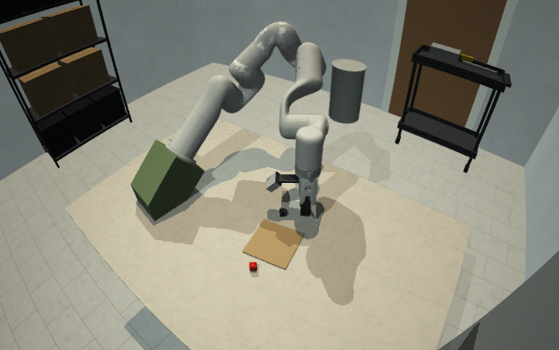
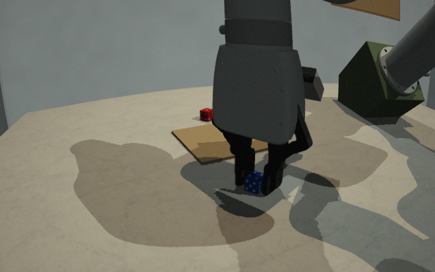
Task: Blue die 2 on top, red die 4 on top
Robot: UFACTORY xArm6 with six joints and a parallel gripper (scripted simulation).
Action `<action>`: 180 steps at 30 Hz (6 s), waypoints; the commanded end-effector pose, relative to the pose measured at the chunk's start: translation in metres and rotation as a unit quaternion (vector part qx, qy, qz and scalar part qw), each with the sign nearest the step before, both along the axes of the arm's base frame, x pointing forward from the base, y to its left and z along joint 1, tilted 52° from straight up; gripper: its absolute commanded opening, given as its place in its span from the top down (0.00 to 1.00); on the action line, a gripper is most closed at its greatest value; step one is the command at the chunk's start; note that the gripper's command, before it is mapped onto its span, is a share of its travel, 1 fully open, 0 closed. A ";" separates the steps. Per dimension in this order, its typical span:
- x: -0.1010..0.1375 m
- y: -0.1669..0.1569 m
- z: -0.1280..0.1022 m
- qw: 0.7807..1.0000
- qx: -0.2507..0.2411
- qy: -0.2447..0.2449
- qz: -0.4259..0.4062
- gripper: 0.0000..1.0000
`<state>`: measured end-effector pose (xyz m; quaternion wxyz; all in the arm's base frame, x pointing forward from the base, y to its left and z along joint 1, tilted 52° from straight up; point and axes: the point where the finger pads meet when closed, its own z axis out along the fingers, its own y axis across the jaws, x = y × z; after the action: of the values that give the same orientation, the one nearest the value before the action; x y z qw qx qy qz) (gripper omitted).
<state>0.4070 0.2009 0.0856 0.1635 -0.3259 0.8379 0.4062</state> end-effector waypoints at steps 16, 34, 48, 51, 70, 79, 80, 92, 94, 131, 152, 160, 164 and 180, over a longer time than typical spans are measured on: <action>0.001 -0.001 0.001 1.000 0.000 -0.001 -0.001 0.85; 0.001 -0.001 0.001 1.000 0.000 -0.001 -0.001 0.85; 0.001 -0.001 0.001 1.000 0.000 -0.001 -0.001 0.85; 0.001 -0.001 0.001 1.000 0.000 -0.001 -0.001 0.85; 0.000 -0.074 0.058 1.000 0.000 -0.001 -0.001 0.85; 0.000 -0.079 0.062 1.000 0.000 -0.001 -0.001 0.85; 0.000 -0.079 0.062 1.000 0.000 -0.001 -0.001 0.85; 0.000 -0.079 0.062 0.999 0.000 -0.028 0.020 0.85; 0.000 -0.079 0.062 0.998 -0.001 -0.048 0.036 0.85; 0.005 -0.074 0.063 0.859 -0.006 -0.404 0.315 0.85; 0.008 -0.071 0.064 0.692 -0.008 -0.569 0.445 0.85; 0.009 -0.070 0.064 0.608 -0.008 -0.625 0.489 0.85; 0.010 -0.070 0.064 0.561 -0.009 -0.652 0.510 0.85; 0.012 -0.068 0.065 0.389 -0.010 -0.725 0.568 0.85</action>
<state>0.4170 0.1332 0.1495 0.4325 -0.8968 0.0854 0.0383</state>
